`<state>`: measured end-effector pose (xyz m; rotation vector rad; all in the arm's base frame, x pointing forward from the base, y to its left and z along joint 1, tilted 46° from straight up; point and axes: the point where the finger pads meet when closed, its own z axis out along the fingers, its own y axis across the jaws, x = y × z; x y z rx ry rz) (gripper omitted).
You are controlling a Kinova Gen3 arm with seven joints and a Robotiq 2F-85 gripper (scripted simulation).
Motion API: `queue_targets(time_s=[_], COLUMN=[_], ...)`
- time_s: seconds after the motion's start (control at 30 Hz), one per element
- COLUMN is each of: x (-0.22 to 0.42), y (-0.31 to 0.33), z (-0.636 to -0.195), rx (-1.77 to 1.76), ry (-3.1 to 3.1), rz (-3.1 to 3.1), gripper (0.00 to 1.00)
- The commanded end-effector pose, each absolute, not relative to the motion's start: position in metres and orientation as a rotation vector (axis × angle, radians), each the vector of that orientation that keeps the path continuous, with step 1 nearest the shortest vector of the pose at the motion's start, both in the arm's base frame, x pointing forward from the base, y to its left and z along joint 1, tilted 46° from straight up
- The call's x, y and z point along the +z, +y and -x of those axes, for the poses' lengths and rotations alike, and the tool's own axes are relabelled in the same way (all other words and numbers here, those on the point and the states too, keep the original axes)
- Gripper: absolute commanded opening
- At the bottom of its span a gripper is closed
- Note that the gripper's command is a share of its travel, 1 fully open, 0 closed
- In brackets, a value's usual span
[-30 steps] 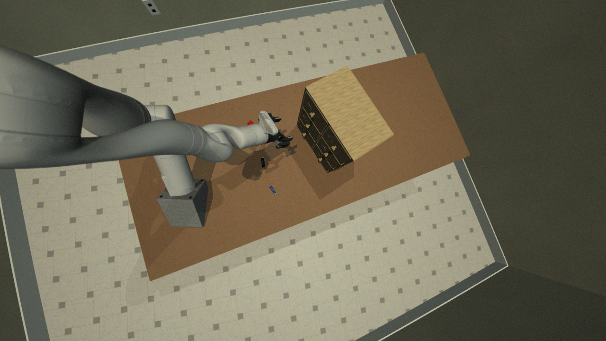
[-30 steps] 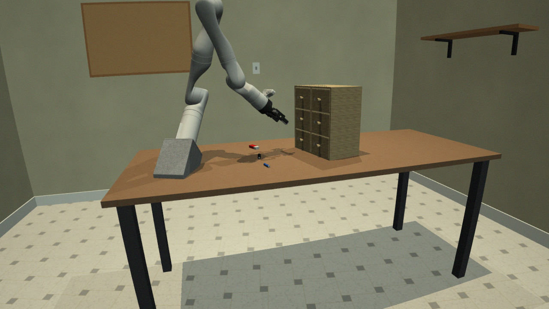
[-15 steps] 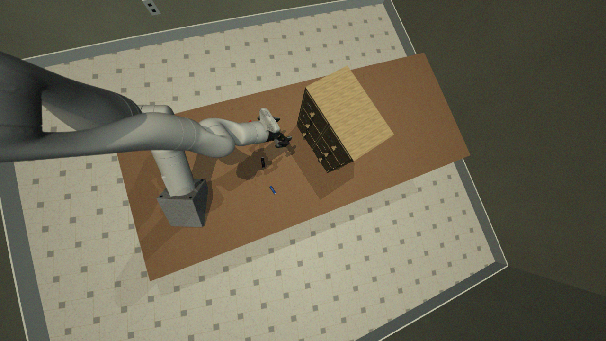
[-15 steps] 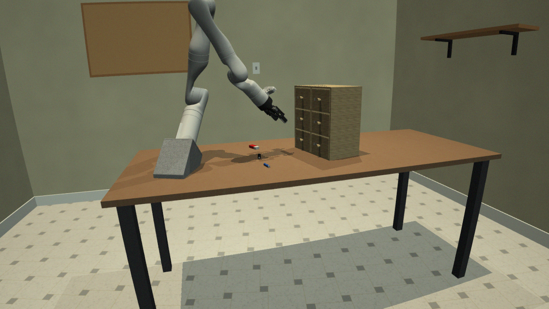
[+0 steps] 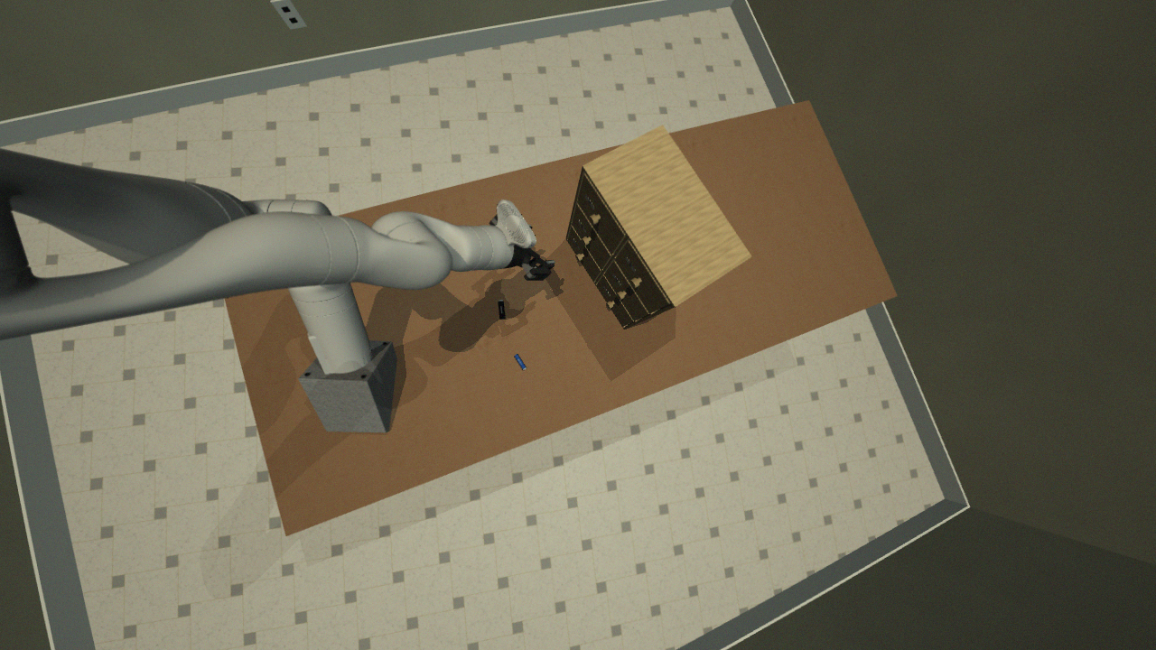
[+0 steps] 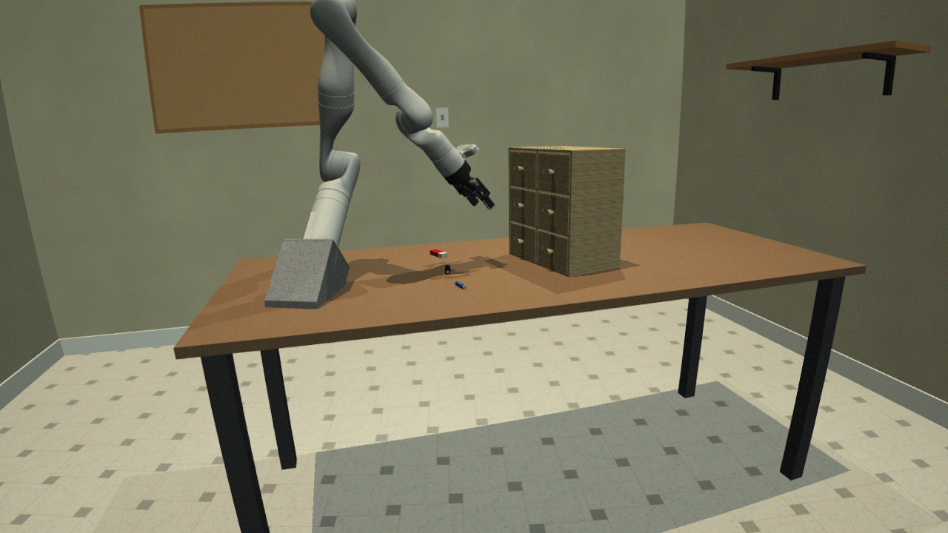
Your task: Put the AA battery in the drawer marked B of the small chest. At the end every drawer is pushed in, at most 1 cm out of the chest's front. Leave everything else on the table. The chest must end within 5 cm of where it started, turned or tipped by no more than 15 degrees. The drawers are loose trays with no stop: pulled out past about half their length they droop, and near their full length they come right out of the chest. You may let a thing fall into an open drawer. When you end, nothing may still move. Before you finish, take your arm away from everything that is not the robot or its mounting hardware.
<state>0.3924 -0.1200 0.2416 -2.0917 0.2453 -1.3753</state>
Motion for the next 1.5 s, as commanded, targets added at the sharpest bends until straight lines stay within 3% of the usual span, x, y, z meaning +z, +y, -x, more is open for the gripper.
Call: queue_targets(time_s=[0.0, 1.47], x=[0.245, 0.256], y=[-0.127, -0.142], z=[-0.391, -0.356], rx=[-1.373, -1.013], ry=[0.254, 0.122], rz=[2.086, 2.267], gripper=[1.0, 1.0])
